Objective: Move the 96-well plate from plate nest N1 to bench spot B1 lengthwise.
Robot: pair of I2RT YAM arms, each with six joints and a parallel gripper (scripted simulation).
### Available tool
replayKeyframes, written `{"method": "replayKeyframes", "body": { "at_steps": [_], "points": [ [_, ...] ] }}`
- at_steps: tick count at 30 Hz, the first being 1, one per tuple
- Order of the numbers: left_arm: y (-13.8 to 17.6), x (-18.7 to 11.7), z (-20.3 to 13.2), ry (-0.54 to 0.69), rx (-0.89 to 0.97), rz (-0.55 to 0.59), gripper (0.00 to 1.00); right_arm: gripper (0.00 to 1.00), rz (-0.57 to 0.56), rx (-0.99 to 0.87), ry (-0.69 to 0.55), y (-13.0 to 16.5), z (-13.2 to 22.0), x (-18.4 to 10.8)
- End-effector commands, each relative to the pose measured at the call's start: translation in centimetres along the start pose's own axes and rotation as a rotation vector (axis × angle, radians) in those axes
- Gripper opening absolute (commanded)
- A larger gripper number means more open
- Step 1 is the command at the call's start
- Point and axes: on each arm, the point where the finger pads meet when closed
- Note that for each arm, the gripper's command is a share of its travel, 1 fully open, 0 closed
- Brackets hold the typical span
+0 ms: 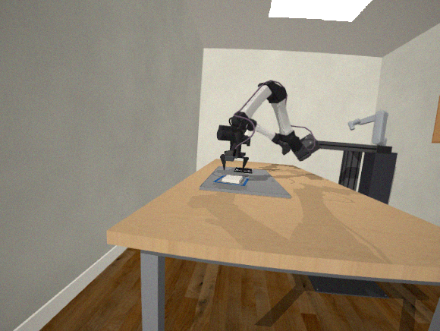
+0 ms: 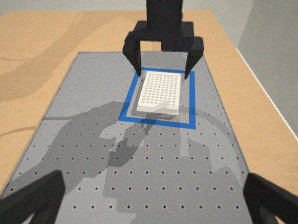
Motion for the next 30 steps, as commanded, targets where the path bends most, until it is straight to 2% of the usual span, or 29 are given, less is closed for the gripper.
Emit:
{"method": "replayKeyframes", "body": {
  "at_steps": [1, 8, 13, 18, 22, 30],
  "points": [
    [-1.2, -4.3, -0.8, 0.020, -0.015, -0.038, 1.00, 1.00, -0.023, 0.002, 0.055, -1.8, -1.7, -0.6],
    [-1.7, -5.2, -0.6, -0.002, -0.035, -0.109, 1.00, 1.00, -0.023, 0.002, 0.055, -1.8, -1.7, -0.6],
    [-2.1, -6.5, -0.2, -0.028, -0.076, -0.289, 1.00, 1.00, -0.023, 0.002, 0.055, -1.8, -1.7, -0.6],
    [-0.3, -7.6, 0.0, -0.037, -0.081, -0.406, 1.00, 1.00, -0.023, 0.002, 0.055, -1.8, -1.7, -0.6],
    [1.3, -7.9, -0.1, -0.037, -0.067, -0.451, 1.00, 1.00, -0.023, 0.002, 0.055, -1.8, -1.7, -0.6],
    [3.0, -8.1, -0.3, -0.029, -0.037, -0.469, 1.00, 1.00, -0.023, 0.002, 0.055, -1.8, -1.7, -0.6]
  ]
}}
Point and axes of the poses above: on each arm, the point where the finger pads meet when closed, its own x axis out along the fingers, its own z axis across the jaws, y = z × x, and after that the axes turned 6 degrees about x, right-handed
